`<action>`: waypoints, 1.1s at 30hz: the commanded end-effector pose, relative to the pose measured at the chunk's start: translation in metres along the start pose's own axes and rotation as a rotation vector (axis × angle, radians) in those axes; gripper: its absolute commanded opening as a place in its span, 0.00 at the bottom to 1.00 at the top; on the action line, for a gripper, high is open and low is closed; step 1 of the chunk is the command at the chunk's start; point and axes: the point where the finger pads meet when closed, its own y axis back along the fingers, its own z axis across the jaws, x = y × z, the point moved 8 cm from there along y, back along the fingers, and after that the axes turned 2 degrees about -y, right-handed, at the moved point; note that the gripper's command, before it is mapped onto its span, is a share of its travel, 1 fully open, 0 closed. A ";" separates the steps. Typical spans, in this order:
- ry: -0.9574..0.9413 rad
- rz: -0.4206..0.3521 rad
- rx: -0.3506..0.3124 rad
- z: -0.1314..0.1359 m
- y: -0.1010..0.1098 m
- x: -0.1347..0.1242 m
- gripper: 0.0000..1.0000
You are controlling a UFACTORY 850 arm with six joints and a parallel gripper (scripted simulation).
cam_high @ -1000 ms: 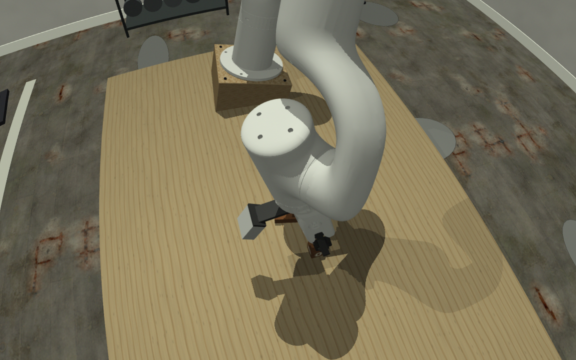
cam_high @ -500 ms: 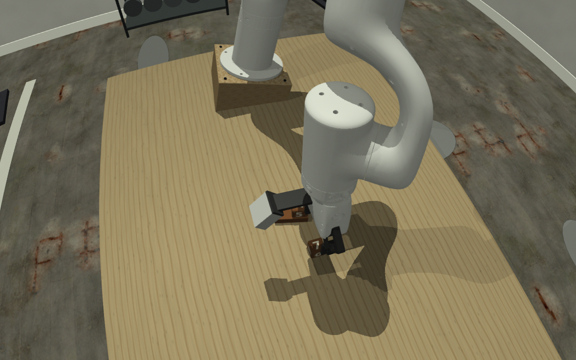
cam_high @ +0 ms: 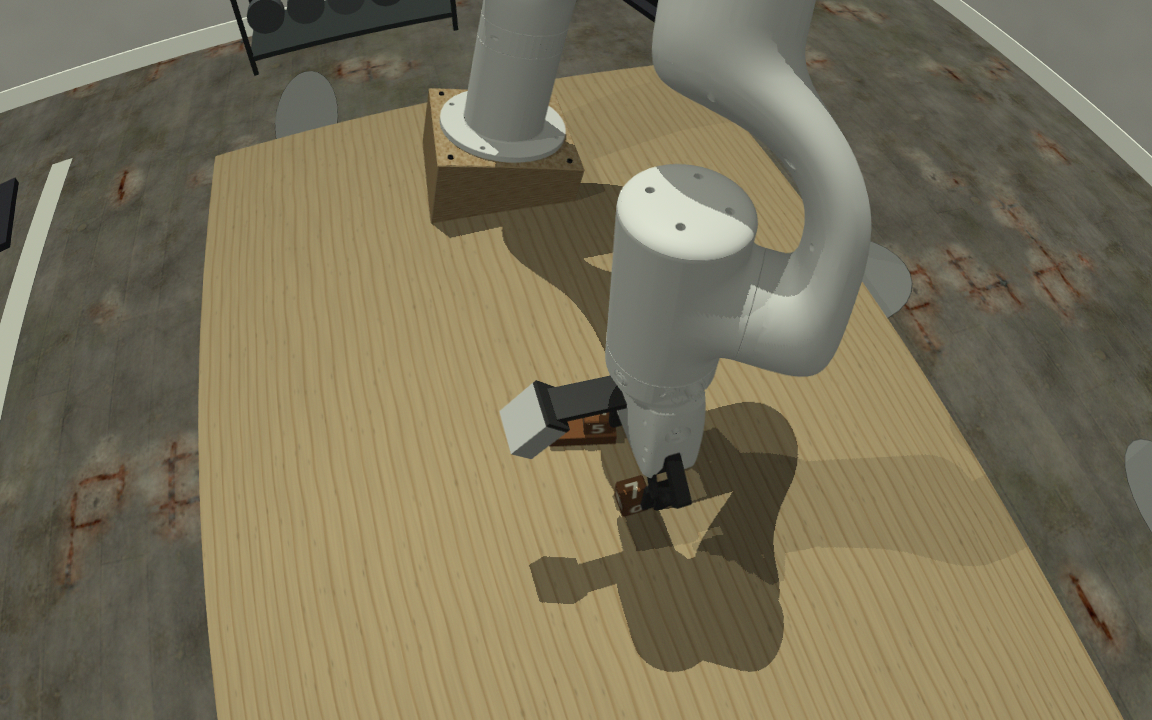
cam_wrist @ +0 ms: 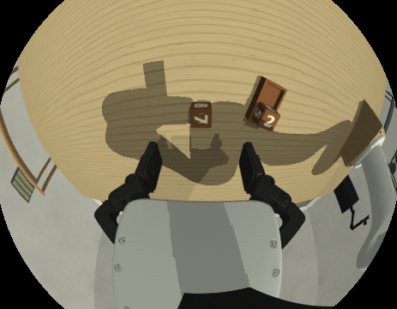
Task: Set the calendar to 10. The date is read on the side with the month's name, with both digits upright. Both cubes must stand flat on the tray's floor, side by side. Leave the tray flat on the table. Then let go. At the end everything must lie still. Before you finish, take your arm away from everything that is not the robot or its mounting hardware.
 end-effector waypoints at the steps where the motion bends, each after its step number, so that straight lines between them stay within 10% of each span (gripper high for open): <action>1: 0.000 0.000 0.002 -0.001 0.001 0.000 1.00; 33: -0.773 -0.001 0.002 0.000 0.001 0.000 1.00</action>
